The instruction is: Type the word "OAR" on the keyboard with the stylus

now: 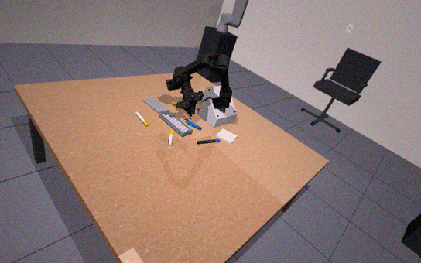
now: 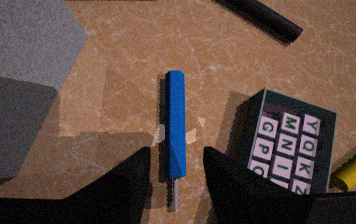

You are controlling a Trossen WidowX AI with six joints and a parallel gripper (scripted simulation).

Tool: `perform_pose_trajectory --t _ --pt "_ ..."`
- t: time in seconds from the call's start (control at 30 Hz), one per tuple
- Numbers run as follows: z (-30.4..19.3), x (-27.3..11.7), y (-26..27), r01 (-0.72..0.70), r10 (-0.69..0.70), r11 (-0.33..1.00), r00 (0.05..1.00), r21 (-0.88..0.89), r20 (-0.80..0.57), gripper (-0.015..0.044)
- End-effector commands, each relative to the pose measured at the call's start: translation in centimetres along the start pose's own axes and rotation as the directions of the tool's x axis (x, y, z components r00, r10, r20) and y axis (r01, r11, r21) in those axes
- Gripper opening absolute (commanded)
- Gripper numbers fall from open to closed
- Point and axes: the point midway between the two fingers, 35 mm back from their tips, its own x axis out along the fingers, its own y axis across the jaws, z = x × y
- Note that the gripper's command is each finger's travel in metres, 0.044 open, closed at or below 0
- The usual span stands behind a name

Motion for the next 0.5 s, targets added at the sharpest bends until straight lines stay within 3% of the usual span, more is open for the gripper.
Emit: perform_pose_trajectory --t 0.0,0.47 --pt "-0.21 0.32 -0.18 0.003 -0.003 1.000 1.000 -0.004 0.000 0.0150" --pt "-0.63 1.31 -0.09 0.003 -0.003 1.000 1.000 -0.004 0.001 0.0150"
